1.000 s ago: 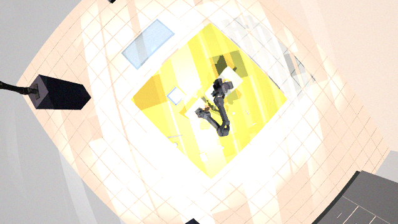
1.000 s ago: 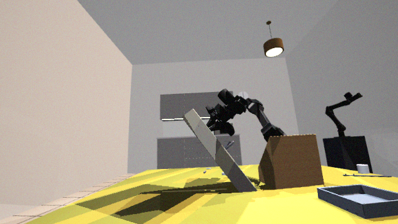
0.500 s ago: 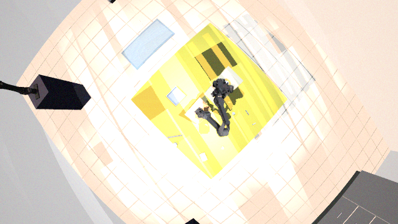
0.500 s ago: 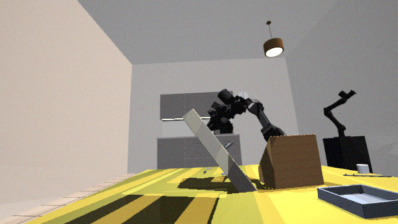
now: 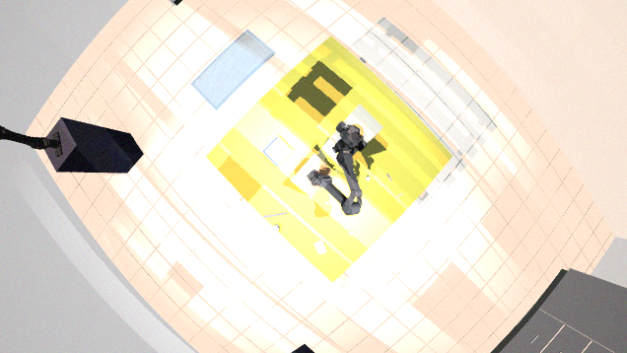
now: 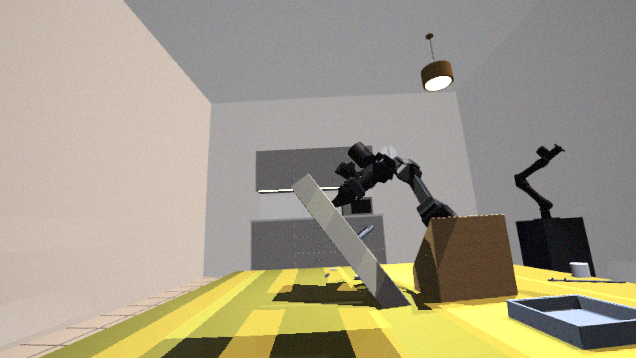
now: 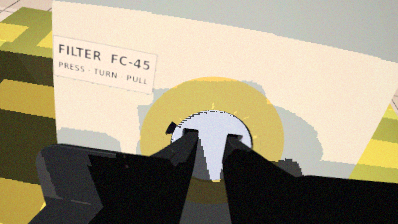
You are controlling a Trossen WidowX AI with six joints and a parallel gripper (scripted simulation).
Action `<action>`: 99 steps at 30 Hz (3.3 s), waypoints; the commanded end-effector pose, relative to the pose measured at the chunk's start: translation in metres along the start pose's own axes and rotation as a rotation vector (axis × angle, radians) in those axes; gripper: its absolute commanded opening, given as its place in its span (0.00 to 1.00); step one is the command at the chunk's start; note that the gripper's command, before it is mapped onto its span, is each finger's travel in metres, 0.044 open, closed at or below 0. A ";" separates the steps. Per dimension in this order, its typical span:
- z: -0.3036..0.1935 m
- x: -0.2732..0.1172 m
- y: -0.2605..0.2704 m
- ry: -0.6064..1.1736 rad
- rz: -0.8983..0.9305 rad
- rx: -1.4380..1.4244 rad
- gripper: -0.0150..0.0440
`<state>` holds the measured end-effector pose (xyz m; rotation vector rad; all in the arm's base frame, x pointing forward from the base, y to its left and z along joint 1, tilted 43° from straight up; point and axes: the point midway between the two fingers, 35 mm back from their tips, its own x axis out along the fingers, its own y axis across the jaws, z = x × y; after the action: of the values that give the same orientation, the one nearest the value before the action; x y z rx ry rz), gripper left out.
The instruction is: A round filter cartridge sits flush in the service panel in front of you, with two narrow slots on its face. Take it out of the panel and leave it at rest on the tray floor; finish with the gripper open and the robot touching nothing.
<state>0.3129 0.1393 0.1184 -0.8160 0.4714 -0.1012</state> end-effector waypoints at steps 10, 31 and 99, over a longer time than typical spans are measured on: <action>0.000 0.003 0.000 0.006 0.006 0.473 0.25; 0.000 -0.061 0.003 0.017 0.011 0.422 0.25; 0.011 -0.078 0.000 0.011 0.010 0.411 0.54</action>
<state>0.2473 0.1564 0.1437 -0.4112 0.4455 -0.1863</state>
